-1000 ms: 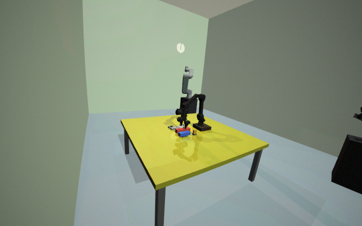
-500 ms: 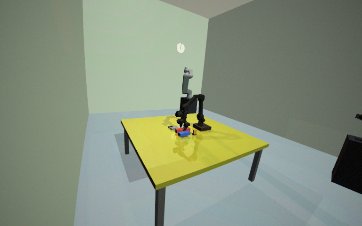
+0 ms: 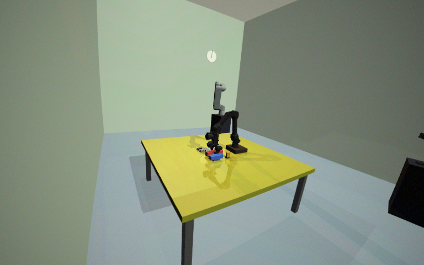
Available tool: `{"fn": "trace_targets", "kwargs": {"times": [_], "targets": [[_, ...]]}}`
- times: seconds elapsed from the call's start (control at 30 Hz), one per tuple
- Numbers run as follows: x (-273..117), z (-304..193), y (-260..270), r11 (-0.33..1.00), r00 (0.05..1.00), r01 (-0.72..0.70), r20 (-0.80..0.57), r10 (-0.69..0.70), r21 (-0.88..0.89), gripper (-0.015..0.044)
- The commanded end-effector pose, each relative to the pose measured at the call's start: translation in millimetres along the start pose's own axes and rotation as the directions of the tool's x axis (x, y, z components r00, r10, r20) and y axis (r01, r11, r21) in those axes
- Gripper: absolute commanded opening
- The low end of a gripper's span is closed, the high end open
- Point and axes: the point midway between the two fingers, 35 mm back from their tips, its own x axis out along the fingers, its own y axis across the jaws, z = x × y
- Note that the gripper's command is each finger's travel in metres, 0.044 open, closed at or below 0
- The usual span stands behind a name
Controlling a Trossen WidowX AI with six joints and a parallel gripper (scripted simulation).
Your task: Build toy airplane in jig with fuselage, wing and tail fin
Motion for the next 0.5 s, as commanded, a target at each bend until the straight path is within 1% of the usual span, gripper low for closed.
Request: {"fn": "trace_targets", "kwargs": {"times": [0.0,0.27,0.47], "targets": [[3.3,-0.4,0.8,1.0,1.0,-0.005,0.001,0.005,-0.001,0.0414],[3.3,-0.4,0.8,1.0,1.0,-0.005,0.001,0.005,-0.001,0.0204],[3.3,-0.4,0.8,1.0,1.0,-0.005,0.001,0.005,-0.001,0.0164]]}}
